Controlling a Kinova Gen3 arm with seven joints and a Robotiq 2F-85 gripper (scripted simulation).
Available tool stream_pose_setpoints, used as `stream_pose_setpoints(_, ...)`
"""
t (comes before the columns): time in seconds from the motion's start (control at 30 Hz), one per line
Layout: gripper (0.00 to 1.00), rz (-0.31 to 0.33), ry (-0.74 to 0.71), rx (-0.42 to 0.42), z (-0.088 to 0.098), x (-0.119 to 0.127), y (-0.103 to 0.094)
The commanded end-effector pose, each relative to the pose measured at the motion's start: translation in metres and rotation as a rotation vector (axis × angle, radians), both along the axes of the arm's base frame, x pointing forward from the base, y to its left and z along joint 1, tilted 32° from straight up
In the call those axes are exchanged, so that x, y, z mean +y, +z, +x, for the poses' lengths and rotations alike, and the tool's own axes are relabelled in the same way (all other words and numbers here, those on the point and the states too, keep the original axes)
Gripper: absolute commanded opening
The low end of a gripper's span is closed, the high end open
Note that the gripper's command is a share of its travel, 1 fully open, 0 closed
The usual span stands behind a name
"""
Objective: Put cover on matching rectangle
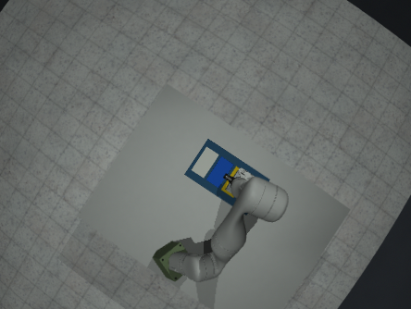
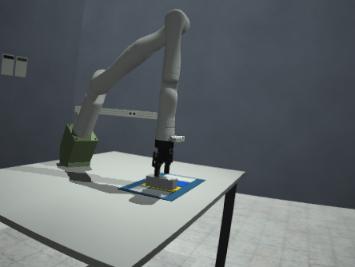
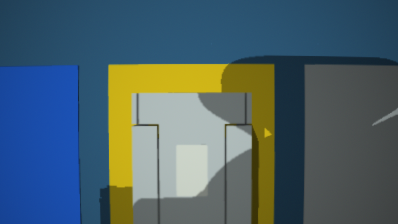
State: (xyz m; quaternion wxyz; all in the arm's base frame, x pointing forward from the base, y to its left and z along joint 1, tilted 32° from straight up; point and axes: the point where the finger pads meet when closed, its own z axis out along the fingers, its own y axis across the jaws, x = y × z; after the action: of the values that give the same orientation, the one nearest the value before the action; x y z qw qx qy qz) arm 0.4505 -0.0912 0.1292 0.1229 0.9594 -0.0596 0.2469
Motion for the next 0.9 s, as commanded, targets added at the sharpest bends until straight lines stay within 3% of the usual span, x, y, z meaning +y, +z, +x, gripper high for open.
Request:
stream_pose_setpoints(0.0,1.00,0.000,0.000,-0.001,-0.001,0.001,0.003)
stream_pose_setpoints(0.87,1.00,0.000,0.000,-0.002,-0.010,0.006,0.019)
